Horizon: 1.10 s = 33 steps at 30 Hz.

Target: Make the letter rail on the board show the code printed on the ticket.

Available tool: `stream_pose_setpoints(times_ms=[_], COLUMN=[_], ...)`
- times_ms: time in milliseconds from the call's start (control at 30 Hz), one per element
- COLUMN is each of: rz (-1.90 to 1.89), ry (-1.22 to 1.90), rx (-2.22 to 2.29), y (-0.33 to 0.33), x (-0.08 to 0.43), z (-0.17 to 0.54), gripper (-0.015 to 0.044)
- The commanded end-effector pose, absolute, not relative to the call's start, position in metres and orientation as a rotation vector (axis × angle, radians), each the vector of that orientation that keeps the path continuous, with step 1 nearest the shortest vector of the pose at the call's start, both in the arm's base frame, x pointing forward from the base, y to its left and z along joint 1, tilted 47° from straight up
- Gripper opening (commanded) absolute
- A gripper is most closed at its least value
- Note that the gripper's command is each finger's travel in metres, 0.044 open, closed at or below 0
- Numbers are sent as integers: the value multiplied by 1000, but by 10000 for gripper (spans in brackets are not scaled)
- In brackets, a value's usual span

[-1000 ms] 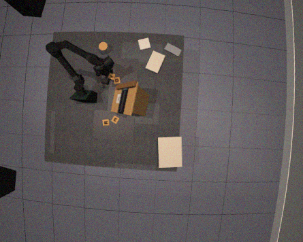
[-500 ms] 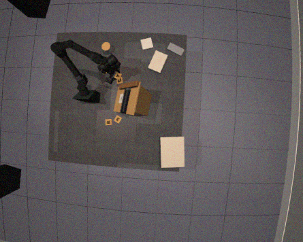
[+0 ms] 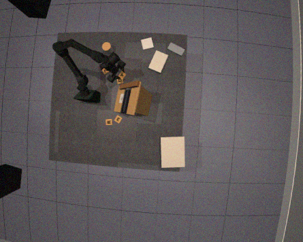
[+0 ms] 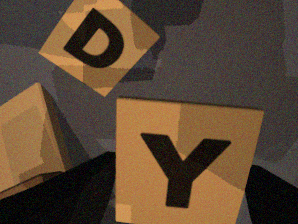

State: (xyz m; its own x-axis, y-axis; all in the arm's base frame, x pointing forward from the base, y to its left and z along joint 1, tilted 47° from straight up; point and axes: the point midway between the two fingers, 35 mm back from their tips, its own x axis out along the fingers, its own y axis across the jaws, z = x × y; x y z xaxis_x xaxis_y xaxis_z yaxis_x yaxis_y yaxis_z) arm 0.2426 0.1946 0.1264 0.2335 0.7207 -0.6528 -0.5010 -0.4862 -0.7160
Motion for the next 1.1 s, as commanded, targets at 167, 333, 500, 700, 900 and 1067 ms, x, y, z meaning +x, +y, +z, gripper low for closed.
stream_pose_setpoints(times_ms=[167,333,500,700,900,1067], rz=[1367,1264,1187,1085,963,862], ry=[-93,-66,-5,64,118,159], rx=[-1378,-1348,-1282,-1195,-1110,-1033], y=[184,172,158,137,110,85], x=[268,285,300,318,339,354], z=[138,150,156,164,178,190], gripper=[0,0,0,0,0,0])
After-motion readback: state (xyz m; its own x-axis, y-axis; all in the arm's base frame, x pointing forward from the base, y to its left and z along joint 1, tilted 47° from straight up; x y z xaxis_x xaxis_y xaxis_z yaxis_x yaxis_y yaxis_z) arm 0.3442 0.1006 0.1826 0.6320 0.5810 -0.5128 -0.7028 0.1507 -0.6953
